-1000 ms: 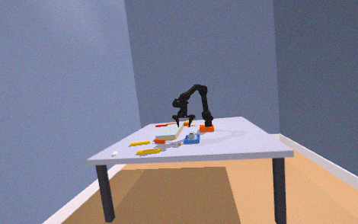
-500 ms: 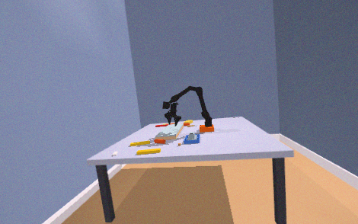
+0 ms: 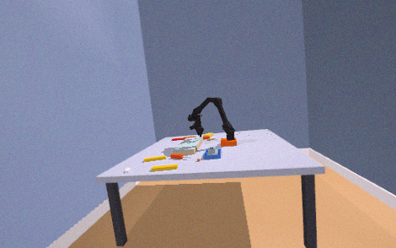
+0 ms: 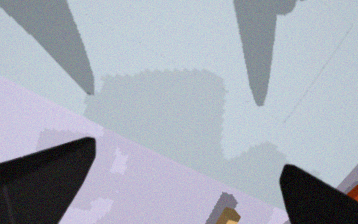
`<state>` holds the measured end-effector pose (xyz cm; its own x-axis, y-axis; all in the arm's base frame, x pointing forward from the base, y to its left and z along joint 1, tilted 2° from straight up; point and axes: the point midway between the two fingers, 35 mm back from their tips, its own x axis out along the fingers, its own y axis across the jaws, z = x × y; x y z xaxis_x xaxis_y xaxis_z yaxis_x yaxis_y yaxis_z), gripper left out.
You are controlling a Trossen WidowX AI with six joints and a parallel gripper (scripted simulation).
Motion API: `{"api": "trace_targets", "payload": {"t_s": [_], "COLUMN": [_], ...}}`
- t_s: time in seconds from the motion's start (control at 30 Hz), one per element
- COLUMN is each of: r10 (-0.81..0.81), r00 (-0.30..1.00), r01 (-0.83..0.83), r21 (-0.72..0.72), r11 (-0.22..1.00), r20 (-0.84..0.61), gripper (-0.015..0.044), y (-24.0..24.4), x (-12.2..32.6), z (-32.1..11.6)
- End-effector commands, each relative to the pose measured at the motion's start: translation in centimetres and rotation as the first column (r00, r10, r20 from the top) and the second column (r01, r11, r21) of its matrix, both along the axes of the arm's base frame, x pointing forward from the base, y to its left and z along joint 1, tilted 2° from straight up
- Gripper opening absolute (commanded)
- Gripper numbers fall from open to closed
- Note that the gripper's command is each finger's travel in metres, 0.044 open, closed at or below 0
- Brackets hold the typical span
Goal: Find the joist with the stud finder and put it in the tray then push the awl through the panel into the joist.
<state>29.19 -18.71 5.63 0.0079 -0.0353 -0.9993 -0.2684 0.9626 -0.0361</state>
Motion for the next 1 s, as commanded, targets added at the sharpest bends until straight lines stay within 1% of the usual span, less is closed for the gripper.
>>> {"api": "trace_targets", "payload": {"t_s": [0.0, 0.07, 0.13, 0.7, 0.97], "r10": [-0.141, -0.203, -0.225, -0.225, -0.225], "r00": [0.989, 0.977, 0.971, 0.971, 0.971], "r01": [0.142, 0.205, 0.228, 0.228, 0.228], "r21": [0.012, 0.021, 0.024, 0.024, 0.024], "r11": [0.99, 0.978, 0.973, 0.973, 0.973], "r20": [-0.051, -0.071, -0.078, -0.078, -0.078], "gripper": [0.044, 0.044, 0.044, 0.044, 0.044], "y": [-5.3, -7.3, -8.0, -7.4, -7.5], "x": [-4.5, -6.8, -7.6, -8.3, -8.3], "z": [-0.8, -1.1, -1.2, -1.2, -2.4]}}
